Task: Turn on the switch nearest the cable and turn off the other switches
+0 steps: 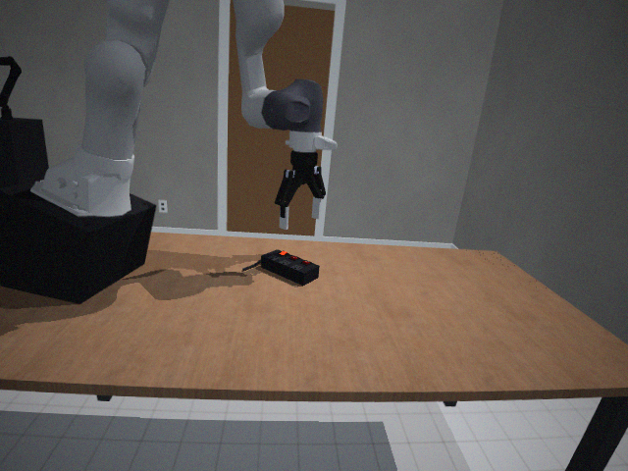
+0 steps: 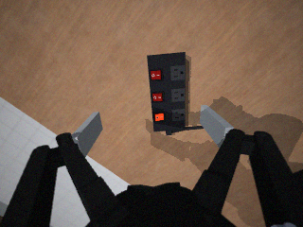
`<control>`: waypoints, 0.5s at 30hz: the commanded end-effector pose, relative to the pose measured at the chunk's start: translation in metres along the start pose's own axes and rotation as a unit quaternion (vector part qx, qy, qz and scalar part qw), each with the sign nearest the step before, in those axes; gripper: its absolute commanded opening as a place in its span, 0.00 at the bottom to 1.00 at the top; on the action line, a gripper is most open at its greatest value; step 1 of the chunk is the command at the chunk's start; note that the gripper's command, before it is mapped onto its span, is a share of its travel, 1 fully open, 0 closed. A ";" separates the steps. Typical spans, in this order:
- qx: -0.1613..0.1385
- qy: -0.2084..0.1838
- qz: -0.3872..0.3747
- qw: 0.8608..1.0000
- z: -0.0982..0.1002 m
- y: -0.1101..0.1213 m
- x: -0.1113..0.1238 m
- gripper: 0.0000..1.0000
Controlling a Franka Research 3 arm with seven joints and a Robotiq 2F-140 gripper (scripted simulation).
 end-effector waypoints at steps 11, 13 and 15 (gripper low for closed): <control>0.011 -0.004 0.014 1.000 0.038 0.005 0.000 1.00; 0.011 -0.004 0.014 1.000 0.038 0.005 0.000 1.00; 0.011 -0.004 0.014 1.000 0.038 0.005 0.000 1.00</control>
Point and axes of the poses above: the point where the finger pads meet when closed, its own z axis back along the fingers, its own y axis across the jaws, x = y × z, the point moved 3 cm from there along z, back along the fingers, and after that the axes turned 12 degrees about -z, right-handed, at the moved point
